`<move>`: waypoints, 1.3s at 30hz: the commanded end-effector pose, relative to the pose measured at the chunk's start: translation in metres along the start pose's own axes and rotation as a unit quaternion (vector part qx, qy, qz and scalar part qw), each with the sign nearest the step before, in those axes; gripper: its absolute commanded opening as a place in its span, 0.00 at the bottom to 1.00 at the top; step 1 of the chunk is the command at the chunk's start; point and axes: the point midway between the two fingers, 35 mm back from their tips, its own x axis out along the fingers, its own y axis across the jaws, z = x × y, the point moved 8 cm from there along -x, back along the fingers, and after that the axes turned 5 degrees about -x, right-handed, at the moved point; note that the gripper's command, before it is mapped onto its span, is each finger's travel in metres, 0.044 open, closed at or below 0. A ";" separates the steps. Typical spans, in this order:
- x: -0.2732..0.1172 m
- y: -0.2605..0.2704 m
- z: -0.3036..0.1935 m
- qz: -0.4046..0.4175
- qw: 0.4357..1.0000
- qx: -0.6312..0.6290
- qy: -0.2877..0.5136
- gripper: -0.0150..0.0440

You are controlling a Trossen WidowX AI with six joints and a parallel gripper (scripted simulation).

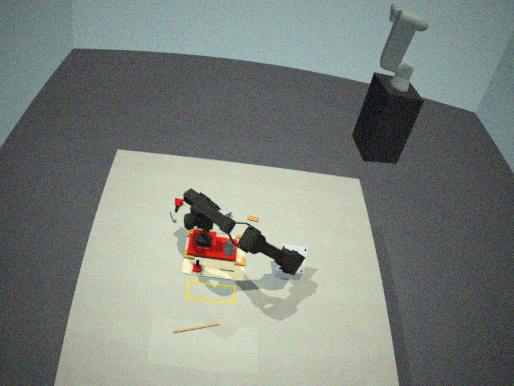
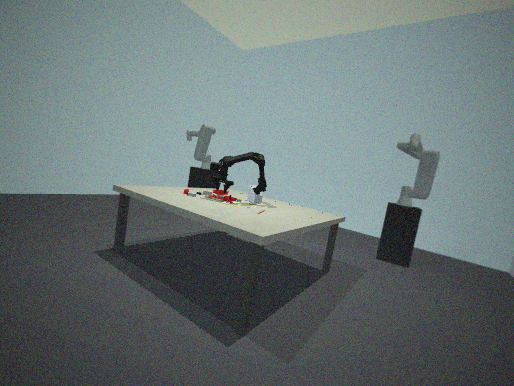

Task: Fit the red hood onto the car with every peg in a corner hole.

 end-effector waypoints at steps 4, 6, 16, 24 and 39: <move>0.001 0.000 0.000 0.002 1.000 0.001 -0.002 0.25; 0.002 0.000 0.000 0.002 1.000 0.001 -0.002 0.25; 0.006 0.000 0.001 0.002 1.000 0.001 -0.002 0.25; 0.010 0.000 0.001 0.002 1.000 0.001 -0.002 0.25; 0.016 0.000 0.000 0.002 1.000 0.001 -0.002 0.25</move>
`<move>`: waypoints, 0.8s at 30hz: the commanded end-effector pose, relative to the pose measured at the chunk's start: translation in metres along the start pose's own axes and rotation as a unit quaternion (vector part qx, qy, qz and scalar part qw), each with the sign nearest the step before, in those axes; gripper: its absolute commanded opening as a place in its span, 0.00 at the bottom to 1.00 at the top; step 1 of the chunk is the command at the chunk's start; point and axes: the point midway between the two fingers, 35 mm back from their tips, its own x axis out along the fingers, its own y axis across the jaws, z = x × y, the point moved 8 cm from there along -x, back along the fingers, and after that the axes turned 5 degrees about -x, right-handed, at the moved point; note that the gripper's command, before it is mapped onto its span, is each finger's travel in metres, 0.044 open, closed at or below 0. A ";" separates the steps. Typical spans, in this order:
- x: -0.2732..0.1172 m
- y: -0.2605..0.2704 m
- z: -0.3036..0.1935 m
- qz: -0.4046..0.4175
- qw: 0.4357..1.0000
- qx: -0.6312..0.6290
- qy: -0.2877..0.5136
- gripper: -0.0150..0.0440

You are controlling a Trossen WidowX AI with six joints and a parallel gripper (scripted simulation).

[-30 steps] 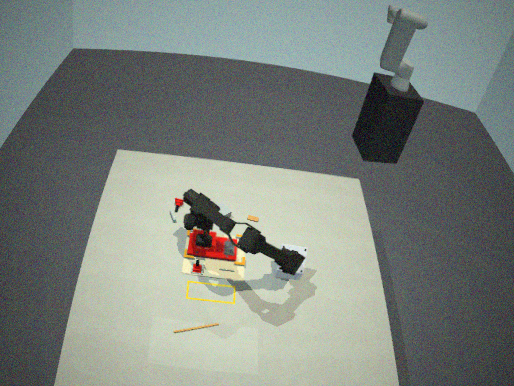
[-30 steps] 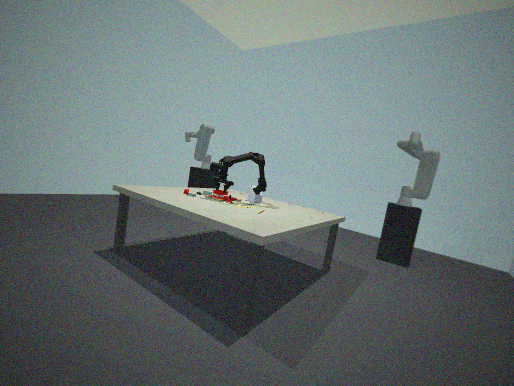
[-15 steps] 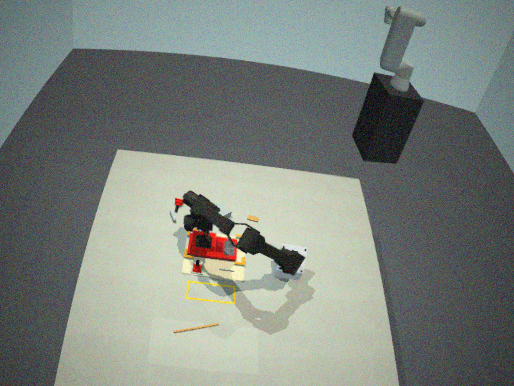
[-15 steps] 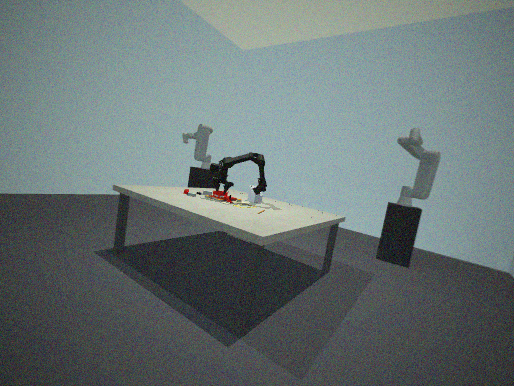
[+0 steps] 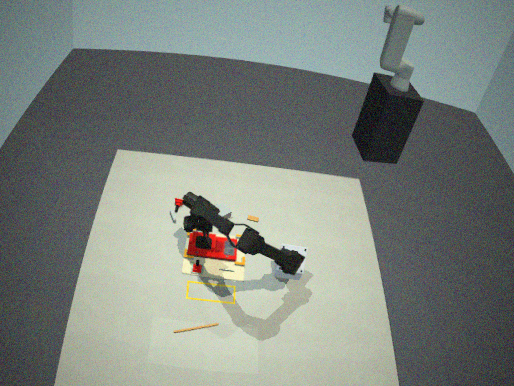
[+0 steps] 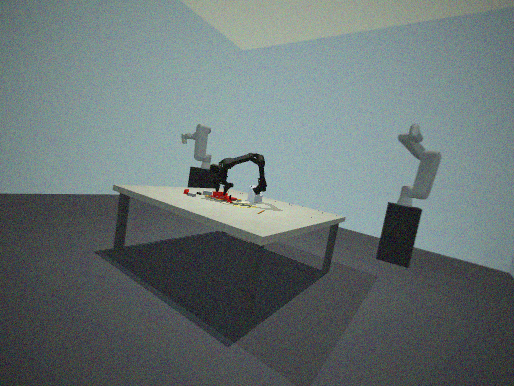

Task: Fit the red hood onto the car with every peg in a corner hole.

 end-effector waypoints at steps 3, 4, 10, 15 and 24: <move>0.003 0.000 0.000 0.002 1.000 0.001 -0.001 0.25; 0.003 0.000 0.000 0.002 1.000 0.001 -0.001 0.25; 0.006 0.000 0.000 0.002 1.000 0.001 -0.001 0.25; 0.005 0.000 0.000 0.000 1.000 0.000 0.000 0.25; 0.005 0.000 0.000 0.000 1.000 0.000 0.000 0.61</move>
